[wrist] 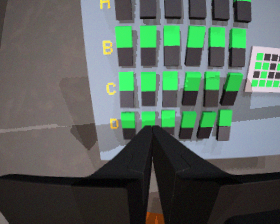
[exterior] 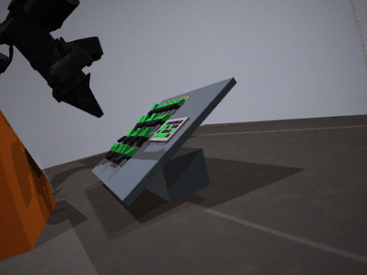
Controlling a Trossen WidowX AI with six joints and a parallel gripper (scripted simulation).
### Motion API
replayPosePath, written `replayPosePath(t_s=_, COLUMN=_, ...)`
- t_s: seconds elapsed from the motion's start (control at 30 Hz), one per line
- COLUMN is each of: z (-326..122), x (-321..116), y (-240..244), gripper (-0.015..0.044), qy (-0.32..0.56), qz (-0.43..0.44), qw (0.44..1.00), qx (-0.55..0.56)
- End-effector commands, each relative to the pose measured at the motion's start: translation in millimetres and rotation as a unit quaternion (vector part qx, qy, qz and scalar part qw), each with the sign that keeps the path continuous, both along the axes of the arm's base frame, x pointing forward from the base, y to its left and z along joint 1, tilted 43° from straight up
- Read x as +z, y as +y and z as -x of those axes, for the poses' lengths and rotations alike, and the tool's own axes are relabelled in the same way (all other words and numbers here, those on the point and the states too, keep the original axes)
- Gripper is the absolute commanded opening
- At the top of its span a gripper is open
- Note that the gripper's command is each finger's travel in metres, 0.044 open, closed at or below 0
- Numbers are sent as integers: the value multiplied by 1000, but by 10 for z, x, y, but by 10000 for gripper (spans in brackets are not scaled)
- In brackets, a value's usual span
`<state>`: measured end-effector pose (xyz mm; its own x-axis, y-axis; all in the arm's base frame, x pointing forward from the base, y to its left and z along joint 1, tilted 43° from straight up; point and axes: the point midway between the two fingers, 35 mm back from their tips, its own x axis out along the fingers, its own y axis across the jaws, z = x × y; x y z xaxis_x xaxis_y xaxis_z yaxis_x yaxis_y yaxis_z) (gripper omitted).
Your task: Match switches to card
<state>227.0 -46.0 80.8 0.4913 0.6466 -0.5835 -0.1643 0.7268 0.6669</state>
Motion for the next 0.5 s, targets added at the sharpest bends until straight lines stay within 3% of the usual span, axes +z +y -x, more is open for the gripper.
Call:
replayPosePath(t_s=0.0, z=-111, x=-51, y=-191, gripper=0, qy=-2, qz=4, qw=1000, qx=0)
replayPosePath(t_s=0.27, z=-220, x=-156, y=-365, gripper=0, qy=-3, qz=5, qw=1000, qx=0)
replayPosePath(t_s=0.47, z=-403, x=-354, y=-140, gripper=0, qy=6, qz=7, qw=1000, qx=8)
